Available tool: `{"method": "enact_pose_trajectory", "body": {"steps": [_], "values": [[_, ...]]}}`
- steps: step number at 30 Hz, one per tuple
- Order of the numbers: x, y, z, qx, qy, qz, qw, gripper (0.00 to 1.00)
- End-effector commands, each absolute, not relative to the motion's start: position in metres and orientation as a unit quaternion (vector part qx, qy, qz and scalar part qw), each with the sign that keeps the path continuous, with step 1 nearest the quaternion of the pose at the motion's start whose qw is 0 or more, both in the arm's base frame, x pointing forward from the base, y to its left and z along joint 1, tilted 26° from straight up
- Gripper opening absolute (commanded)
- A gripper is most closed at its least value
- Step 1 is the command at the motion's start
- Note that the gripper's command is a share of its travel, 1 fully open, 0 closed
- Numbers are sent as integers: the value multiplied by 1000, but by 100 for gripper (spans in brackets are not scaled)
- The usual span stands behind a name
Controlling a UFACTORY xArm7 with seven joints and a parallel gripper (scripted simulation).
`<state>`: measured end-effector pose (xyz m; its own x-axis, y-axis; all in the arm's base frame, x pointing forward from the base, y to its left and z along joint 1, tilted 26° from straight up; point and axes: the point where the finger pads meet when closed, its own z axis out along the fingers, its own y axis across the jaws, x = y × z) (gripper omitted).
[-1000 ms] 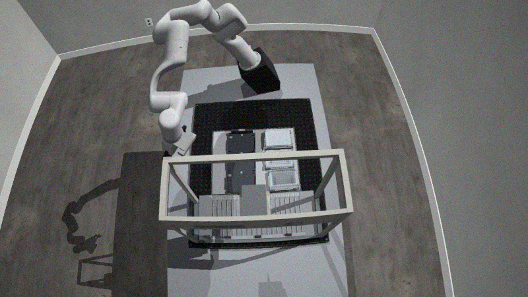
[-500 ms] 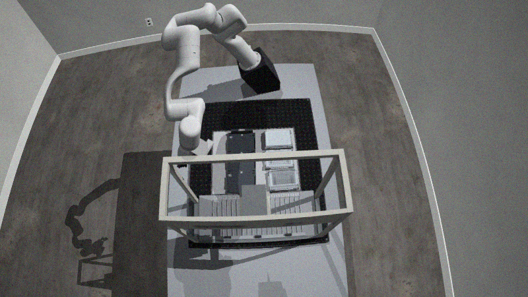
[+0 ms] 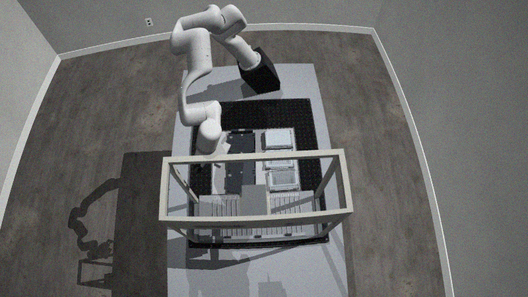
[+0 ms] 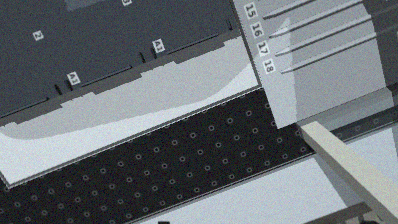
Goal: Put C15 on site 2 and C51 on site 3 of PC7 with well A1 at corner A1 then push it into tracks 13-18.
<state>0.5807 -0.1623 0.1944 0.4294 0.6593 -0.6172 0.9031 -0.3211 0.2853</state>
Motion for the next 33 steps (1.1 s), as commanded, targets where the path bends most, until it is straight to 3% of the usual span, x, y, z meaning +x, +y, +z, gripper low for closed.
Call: {"method": "enact_pose_trajectory", "body": {"steps": [1,33], "values": [[589,-147,184,786,499,-197,307,100],[617,-51,98,736,593,-180,274,100]]}}
